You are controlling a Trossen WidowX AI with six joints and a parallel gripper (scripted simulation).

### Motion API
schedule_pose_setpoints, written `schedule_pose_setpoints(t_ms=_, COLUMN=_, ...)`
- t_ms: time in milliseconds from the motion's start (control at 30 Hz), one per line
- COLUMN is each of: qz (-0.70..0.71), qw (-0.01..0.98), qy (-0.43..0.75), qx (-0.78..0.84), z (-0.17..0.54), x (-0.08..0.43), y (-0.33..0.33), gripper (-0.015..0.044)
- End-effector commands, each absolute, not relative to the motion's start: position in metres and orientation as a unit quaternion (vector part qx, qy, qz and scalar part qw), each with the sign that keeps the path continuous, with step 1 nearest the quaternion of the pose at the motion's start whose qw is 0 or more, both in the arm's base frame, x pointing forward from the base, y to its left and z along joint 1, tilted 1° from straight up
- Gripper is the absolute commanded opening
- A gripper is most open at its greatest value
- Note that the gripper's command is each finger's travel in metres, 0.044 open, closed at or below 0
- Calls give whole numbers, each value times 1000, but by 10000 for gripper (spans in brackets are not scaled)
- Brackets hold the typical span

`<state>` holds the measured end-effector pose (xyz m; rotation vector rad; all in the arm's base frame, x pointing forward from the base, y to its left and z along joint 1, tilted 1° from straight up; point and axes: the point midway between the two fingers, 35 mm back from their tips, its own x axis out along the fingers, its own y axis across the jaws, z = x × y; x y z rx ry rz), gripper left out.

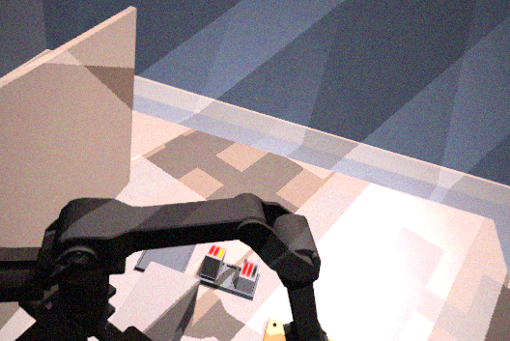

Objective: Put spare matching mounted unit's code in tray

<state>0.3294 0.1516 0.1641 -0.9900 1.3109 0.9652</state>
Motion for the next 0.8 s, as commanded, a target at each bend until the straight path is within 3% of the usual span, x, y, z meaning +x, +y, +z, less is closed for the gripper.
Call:
schedule_pose_setpoints(t_ms=0, qz=490, qw=514, qy=497, qx=-498, z=155, x=312, y=179, gripper=440)
schedule_pose_setpoints(t_ms=267, qz=490, qw=514, qy=497, qx=-498, z=155, x=312, y=179, gripper=440)
schedule_pose_setpoints(t_ms=467, qz=490, qw=514, qy=497, qx=-498, z=125, x=311, y=179, gripper=300)
schedule_pose_setpoints(t_ms=767, qz=490, qw=514, qy=497, qx=-498, z=115, x=310, y=179, gripper=300)
